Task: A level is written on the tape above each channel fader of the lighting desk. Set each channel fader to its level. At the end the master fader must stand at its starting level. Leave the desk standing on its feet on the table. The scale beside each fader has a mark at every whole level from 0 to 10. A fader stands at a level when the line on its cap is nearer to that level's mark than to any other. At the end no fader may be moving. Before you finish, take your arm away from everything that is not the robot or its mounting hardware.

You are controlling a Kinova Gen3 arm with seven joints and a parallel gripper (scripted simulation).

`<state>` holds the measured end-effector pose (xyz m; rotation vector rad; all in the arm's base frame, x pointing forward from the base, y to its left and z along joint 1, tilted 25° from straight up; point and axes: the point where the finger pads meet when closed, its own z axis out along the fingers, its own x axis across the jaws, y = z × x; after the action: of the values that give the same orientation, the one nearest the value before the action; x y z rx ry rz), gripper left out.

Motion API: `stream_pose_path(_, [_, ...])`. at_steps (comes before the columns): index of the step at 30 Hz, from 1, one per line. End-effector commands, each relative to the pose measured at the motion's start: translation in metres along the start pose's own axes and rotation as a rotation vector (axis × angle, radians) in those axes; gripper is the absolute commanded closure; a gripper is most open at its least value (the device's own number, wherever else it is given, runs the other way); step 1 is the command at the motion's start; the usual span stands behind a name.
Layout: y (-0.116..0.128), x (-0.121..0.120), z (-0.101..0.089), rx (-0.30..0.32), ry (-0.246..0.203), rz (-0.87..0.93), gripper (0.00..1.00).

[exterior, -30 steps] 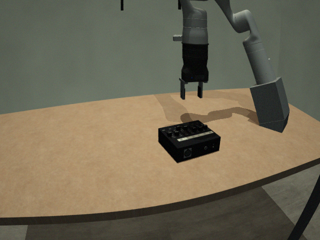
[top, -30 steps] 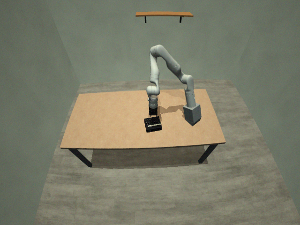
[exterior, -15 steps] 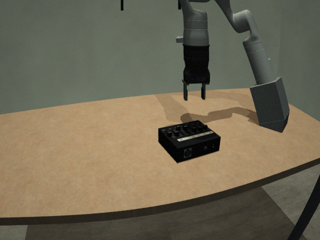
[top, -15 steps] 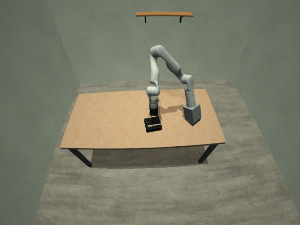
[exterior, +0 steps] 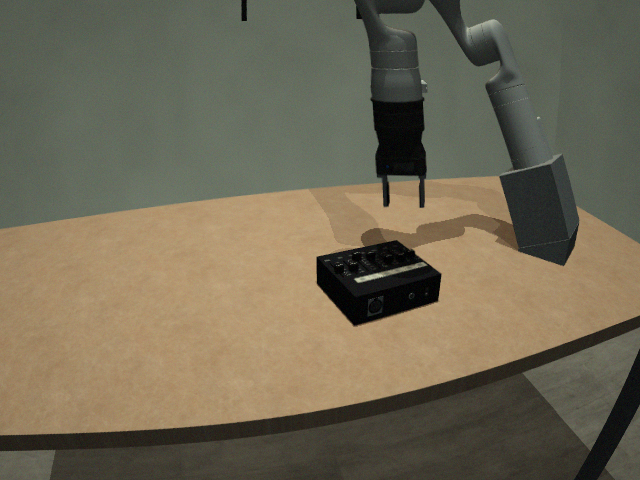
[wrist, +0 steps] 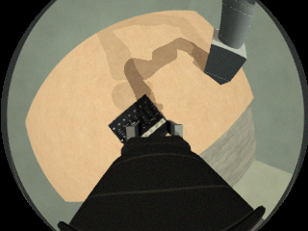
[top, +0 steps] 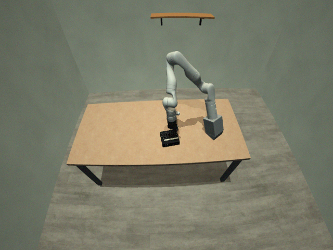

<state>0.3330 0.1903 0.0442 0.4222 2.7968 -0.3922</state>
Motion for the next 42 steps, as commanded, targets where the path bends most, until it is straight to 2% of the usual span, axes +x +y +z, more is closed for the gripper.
stream_pose_path(1, [-0.002, 0.006, 0.004, 0.006, 0.005, 0.069, 0.00])
stream_pose_path(5, [-0.005, 0.015, 0.010, 0.015, 0.020, 0.233, 0.00])
stream_pose_path(7, [-0.005, 0.015, 0.010, 0.015, 0.020, 0.233, 0.00])
stream_pose_path(22, [-0.004, 0.040, 0.033, 0.044, 0.043, 0.969, 0.00])
stream_pose_path(24, [-0.004, 0.040, 0.033, 0.044, 0.043, 0.969, 0.00])
stream_pose_path(39, [0.010, 0.032, 0.050, 0.022, 0.020, 1.721, 0.00])
stream_pose_path(42, [0.011, 0.031, 0.051, 0.018, 0.018, 1.766, 0.00])
